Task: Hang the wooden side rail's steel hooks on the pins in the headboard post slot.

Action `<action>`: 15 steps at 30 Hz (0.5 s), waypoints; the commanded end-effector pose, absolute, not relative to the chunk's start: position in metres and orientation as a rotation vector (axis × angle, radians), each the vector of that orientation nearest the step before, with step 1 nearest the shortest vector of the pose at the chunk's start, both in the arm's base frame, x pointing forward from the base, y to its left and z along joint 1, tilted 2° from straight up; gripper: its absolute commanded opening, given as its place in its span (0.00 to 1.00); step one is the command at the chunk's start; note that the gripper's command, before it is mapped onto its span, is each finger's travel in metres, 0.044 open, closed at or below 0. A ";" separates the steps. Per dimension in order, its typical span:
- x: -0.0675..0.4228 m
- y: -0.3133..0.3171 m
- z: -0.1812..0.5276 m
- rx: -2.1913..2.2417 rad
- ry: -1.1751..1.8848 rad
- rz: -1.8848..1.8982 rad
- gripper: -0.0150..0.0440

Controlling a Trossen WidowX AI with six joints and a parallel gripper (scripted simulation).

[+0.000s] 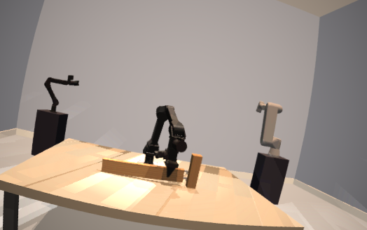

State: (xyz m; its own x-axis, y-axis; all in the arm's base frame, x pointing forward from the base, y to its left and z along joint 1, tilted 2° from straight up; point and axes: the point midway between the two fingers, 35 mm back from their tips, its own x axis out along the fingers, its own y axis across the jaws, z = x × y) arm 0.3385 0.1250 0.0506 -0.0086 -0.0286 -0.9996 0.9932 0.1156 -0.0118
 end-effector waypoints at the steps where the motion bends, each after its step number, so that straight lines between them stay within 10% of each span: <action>1: 0.341 0.127 0.053 1.109 1.243 -1.138 0.25; 15: 0.339 0.129 0.051 1.109 1.243 -1.138 0.25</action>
State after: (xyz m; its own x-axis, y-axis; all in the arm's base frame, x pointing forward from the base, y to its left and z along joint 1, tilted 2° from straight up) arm 0.3386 0.1269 0.0505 -0.0052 -0.0275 -0.9996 0.9934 0.1146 -0.0083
